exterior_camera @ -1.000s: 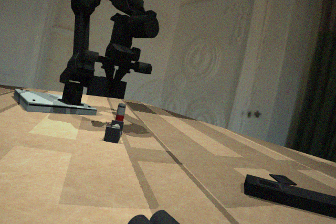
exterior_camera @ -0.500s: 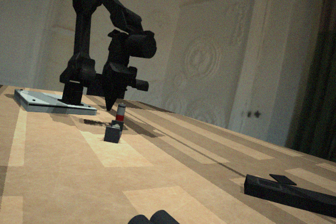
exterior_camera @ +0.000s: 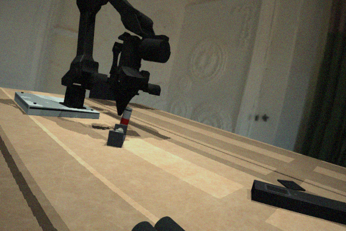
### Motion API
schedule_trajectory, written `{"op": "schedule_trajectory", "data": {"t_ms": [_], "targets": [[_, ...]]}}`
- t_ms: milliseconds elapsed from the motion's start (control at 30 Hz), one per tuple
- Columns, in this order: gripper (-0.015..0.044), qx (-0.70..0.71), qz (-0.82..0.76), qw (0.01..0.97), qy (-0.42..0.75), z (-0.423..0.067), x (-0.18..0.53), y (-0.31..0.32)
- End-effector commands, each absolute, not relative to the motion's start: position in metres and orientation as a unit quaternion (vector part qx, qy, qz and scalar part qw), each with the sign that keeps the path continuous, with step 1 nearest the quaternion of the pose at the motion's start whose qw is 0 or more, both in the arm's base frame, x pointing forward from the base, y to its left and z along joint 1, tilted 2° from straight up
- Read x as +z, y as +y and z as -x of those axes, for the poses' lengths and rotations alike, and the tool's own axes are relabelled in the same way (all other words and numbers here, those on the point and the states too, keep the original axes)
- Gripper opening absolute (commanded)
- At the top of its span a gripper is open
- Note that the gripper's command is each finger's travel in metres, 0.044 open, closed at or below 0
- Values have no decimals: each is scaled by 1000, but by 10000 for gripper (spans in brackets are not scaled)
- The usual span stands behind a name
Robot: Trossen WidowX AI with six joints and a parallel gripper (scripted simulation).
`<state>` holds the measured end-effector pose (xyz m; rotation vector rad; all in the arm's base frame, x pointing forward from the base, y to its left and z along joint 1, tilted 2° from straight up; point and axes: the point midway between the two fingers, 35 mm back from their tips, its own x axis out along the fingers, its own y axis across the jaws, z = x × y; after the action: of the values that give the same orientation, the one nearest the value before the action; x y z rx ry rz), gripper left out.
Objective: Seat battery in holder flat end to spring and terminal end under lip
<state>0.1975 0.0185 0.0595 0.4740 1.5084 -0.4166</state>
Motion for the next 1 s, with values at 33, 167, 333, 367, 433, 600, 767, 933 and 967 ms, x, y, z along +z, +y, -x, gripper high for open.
{"op": "schedule_trajectory", "data": {"t_ms": [33,167,333,367,433,600,767,933,967], "targets": [[0,-187,-214,685,671,-203,61,24],[0,-186,-214,685,671,-207,61,30],[0,-186,-214,685,671,-211,61,37],[0,-186,-215,685,671,-211,61,38],[0,-186,-215,685,671,-213,61,41],[0,-186,-215,685,671,-216,61,49],[0,-185,-215,685,671,-218,61,52],[0,-185,-213,684,672,-218,83,51],[0,-185,-213,685,672,-218,90,51]]}}
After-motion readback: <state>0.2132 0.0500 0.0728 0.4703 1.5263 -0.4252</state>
